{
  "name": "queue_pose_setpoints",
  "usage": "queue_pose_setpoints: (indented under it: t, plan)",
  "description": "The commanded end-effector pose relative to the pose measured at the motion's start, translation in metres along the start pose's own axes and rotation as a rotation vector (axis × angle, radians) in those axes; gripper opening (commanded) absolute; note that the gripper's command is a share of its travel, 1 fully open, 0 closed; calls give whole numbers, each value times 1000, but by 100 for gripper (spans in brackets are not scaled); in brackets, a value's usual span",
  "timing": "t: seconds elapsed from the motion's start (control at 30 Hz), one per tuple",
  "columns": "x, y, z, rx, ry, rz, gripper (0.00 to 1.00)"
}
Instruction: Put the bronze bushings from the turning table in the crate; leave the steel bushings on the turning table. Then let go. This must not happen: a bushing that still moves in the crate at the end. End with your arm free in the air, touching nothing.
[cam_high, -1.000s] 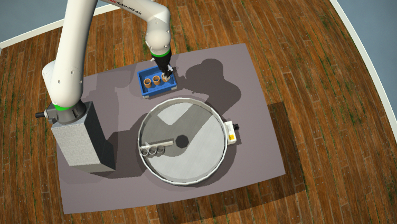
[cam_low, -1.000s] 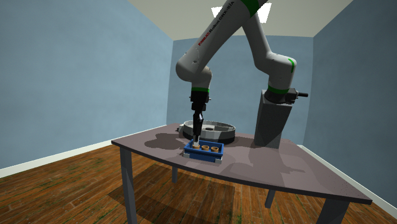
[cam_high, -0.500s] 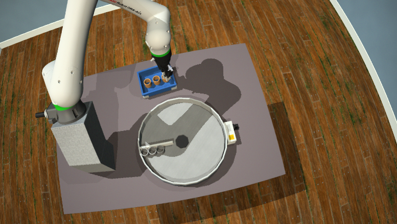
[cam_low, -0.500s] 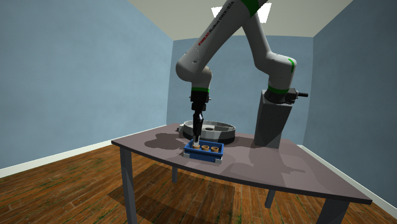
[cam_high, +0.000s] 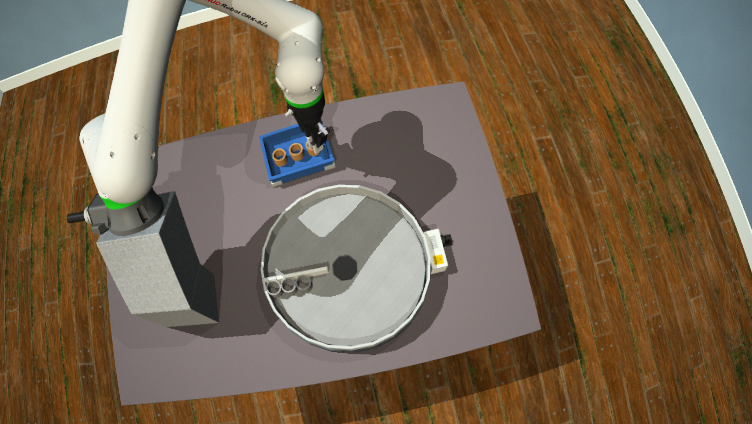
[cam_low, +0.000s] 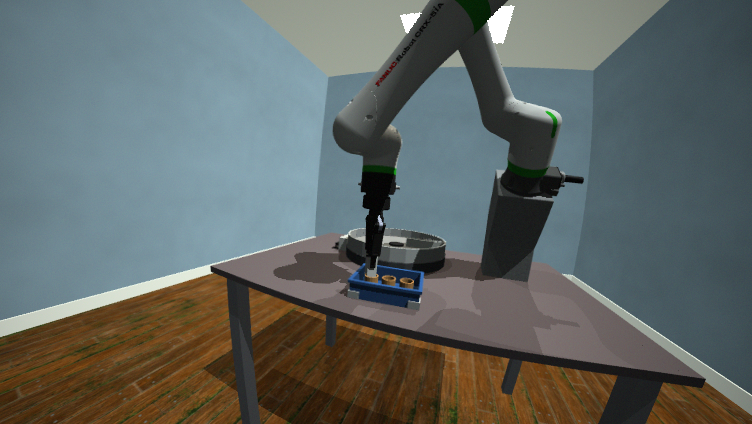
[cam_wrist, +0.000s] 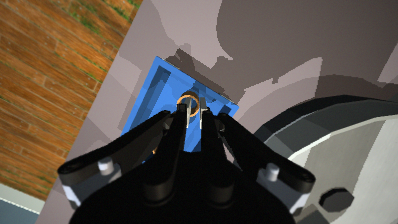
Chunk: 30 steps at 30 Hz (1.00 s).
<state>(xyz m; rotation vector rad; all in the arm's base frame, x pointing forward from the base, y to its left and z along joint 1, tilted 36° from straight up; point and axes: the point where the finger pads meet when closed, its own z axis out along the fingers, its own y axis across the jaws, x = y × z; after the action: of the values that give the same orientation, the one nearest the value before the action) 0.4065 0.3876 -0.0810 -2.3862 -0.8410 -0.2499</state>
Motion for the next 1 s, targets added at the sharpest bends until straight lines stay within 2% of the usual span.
queue_pose_setpoints:
  t: [0.0,0.57,0.73,0.97]
  plan:
    - [0,0,0,0,0,0,10]
    - [0,0,-4,0,0,0,10]
    - [0,0,-17,0,0,0,10]
    - [0,0,-48,0,0,0,10]
